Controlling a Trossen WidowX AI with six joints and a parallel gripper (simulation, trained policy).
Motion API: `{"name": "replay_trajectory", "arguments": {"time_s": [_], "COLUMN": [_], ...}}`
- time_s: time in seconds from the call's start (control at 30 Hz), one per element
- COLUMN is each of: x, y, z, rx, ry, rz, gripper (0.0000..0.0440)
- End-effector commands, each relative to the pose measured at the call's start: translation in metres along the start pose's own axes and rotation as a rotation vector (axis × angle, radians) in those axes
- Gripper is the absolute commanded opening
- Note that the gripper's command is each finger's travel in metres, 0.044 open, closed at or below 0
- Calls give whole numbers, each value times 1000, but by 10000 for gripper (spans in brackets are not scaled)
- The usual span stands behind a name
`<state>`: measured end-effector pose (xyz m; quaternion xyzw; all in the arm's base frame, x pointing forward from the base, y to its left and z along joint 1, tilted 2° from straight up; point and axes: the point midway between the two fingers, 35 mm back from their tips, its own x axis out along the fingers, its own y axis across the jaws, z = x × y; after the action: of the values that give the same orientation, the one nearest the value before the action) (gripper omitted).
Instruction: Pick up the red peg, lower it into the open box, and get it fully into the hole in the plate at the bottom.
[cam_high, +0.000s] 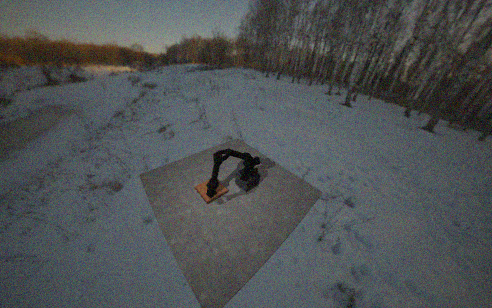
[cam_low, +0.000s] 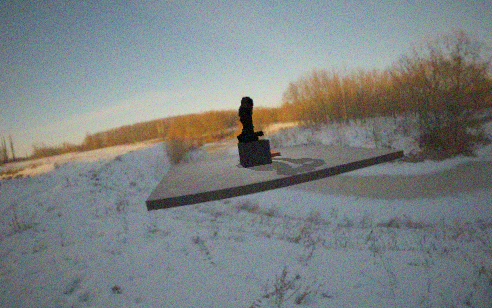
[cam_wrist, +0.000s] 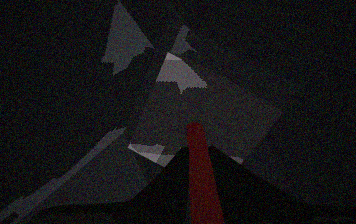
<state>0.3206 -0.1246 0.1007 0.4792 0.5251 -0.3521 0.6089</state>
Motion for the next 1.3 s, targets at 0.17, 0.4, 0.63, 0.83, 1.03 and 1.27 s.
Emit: {"name": "replay_trajectory", "arguments": {"time_s": [0.17, 0.4, 0.63, 0.83, 1.03, 1.27], "x": [16, 6, -3, -12, -23, -33], "y": [-4, -2, 5, 14, 23, 34], "z": [-2, 9, 18, 26, 34, 42], "rx": [-37, -29, -37, -51, -70, -103], "ry": [40, 55, 62, 63, 62, 61], "rz": [-34, -2, 43, 93, 150, 215], "gripper": [150, 150, 145, 139, 135, 134]}}
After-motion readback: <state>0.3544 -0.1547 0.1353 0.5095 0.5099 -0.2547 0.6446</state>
